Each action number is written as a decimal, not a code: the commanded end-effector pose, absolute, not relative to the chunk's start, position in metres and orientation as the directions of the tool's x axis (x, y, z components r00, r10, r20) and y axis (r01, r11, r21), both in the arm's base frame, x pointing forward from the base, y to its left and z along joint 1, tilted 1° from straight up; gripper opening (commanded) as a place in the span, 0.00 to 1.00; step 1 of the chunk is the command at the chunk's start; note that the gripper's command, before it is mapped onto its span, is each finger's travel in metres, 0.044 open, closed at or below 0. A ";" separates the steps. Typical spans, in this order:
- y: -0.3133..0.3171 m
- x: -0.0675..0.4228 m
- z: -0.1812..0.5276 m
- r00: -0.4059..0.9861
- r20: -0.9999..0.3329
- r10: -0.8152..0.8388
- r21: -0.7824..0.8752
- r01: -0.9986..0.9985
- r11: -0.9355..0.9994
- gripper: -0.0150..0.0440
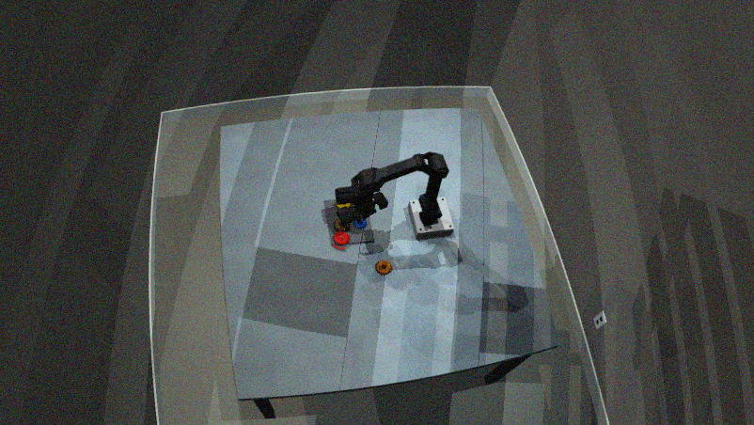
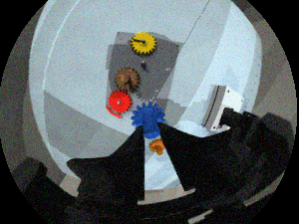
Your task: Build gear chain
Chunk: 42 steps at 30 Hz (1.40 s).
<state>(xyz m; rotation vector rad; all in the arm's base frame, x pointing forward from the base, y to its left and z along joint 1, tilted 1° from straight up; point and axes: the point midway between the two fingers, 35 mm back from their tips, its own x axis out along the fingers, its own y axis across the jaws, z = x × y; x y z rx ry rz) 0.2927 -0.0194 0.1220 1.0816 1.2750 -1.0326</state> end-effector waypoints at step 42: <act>-0.124 0.304 0.077 0.031 -1.000 0.003 0.031 0.980 0.199 0.25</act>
